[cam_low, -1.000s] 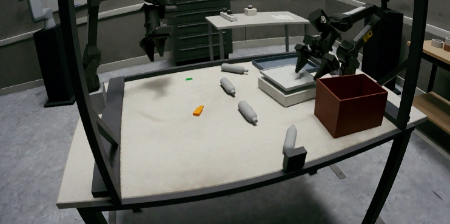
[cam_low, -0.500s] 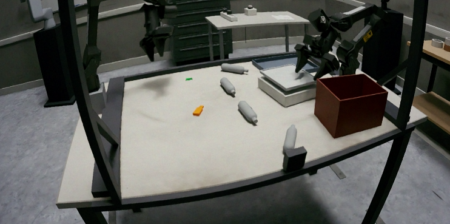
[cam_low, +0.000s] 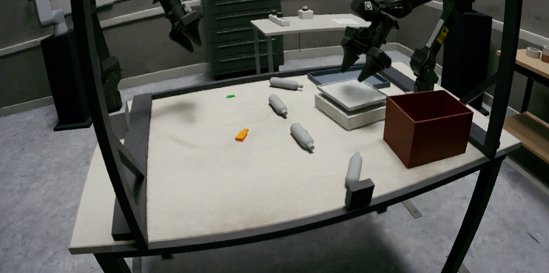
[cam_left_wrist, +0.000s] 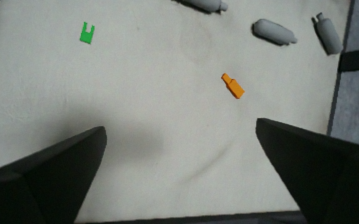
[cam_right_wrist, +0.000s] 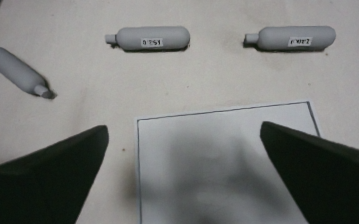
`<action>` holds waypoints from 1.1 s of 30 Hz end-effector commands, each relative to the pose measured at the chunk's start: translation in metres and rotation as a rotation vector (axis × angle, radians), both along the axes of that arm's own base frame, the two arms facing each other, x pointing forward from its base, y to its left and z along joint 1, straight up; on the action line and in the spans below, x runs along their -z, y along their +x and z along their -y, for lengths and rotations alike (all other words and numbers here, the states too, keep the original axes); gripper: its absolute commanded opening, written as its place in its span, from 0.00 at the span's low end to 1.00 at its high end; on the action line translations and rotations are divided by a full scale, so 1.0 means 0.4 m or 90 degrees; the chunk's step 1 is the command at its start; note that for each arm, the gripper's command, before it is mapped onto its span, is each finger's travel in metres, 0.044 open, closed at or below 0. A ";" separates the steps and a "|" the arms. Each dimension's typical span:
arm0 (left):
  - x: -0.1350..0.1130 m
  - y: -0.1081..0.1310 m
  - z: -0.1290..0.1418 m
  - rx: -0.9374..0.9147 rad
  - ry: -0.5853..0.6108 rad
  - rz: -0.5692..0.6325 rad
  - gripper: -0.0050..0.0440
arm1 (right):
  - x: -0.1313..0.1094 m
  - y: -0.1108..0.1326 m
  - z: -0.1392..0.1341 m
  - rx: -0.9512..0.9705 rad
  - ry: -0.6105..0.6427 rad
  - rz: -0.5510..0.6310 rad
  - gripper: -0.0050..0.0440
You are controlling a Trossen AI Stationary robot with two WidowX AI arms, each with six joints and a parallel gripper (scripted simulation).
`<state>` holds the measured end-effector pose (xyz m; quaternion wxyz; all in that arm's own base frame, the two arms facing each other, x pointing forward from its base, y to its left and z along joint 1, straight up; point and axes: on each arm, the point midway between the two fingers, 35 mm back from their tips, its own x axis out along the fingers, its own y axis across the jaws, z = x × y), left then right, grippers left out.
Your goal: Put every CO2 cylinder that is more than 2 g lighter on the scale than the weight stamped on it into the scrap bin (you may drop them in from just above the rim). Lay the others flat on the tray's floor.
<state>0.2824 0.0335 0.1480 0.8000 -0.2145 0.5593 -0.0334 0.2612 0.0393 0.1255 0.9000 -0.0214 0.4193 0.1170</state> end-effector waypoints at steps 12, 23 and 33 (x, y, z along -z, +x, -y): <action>-0.246 0.026 0.050 -0.028 0.150 0.407 1.00 | -0.022 0.303 0.167 0.159 -0.033 -0.126 1.00; -0.383 0.050 0.071 -0.042 0.229 0.630 1.00 | 0.050 0.424 0.275 0.230 -0.044 -0.189 1.00; -0.416 0.074 0.081 -0.048 0.272 0.732 1.00 | 0.082 0.446 0.293 0.239 -0.046 -0.210 1.00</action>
